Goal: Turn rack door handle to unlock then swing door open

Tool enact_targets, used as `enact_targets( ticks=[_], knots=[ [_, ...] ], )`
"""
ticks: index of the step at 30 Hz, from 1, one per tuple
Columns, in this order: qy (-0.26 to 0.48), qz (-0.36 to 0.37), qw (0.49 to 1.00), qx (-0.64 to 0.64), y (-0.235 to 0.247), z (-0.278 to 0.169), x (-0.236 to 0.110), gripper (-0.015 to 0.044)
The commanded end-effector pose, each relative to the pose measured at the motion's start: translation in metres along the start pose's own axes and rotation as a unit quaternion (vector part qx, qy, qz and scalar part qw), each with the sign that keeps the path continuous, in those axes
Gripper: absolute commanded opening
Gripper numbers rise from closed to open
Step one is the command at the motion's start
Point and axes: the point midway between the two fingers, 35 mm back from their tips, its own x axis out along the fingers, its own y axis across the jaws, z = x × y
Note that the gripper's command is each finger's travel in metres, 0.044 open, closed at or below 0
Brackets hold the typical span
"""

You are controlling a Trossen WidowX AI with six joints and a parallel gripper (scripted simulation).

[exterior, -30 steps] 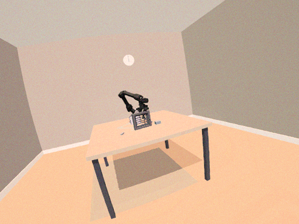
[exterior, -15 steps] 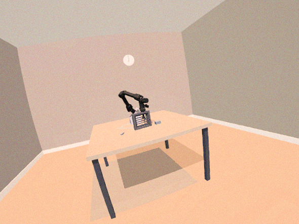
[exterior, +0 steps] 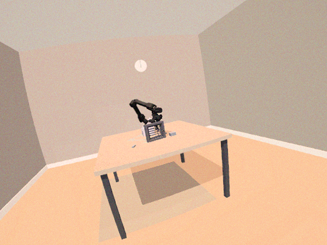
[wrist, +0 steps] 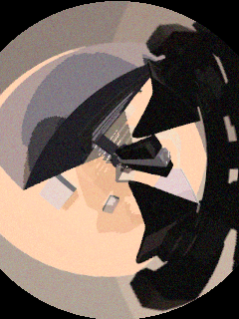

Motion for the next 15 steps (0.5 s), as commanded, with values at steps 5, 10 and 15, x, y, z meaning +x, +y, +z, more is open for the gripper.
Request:
enact_targets(
  ticks=[5,10,15],
  knots=[
    [0.000,-0.002,0.980,0.198,-0.0006,-0.0002,0.0003,0.0284],
    [0.000,-0.002,0.948,0.317,-0.0006,-0.0003,0.0004,0.0284],
    [0.000,-0.002,0.902,0.432,-0.0006,-0.0003,0.0004,0.0284]
  ],
)
